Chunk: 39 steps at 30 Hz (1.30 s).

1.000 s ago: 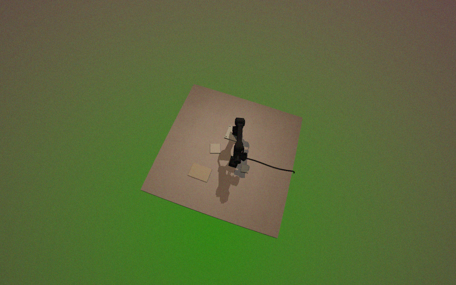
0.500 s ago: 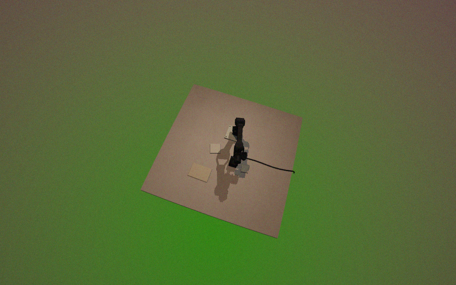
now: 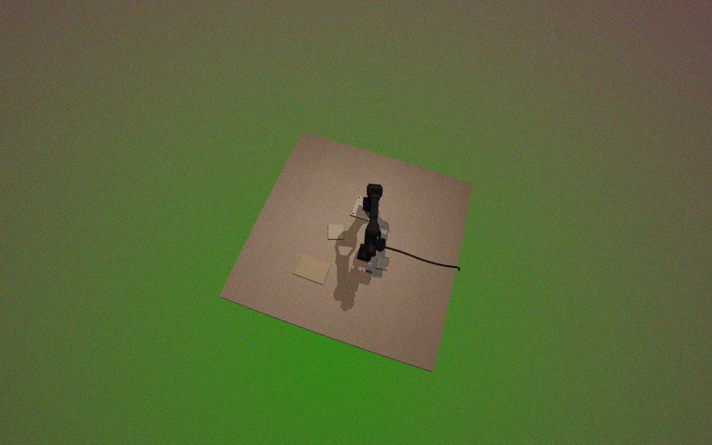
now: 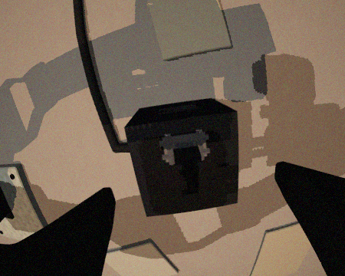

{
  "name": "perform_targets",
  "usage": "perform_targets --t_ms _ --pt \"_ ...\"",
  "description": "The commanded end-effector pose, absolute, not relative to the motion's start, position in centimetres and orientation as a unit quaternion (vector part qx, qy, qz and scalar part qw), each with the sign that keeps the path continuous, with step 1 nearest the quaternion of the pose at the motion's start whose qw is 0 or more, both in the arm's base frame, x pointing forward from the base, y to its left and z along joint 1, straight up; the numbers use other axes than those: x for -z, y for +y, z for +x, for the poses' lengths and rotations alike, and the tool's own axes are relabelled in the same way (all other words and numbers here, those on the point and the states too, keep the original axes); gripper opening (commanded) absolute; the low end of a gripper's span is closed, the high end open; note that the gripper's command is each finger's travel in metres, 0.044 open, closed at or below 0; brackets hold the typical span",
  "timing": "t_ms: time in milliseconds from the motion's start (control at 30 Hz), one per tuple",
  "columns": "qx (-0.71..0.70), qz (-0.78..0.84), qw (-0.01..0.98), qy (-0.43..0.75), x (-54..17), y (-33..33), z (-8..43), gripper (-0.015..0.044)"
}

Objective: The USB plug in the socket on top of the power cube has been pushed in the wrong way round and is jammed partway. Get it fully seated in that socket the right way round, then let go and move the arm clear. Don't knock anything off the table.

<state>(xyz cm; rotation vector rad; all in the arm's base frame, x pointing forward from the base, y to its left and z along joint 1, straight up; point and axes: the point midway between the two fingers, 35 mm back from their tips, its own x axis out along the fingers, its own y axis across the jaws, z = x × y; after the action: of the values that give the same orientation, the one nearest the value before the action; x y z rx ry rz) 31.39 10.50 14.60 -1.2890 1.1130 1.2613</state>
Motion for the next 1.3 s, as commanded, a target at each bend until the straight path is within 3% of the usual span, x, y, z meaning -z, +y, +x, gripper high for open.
perform_targets --t_ms 0,333,867,1267 --pt "-0.520 -0.531 0.485 0.460 -14.00 10.41 31.26 0.0440" --pt "-0.520 -0.531 0.485 0.460 -13.73 10.41 31.27 0.0440" --pt "-0.520 -0.530 0.488 0.459 -13.92 10.49 31.34 0.0020" --pt "-0.520 -0.530 0.488 0.459 -13.92 10.49 31.34 0.0000"
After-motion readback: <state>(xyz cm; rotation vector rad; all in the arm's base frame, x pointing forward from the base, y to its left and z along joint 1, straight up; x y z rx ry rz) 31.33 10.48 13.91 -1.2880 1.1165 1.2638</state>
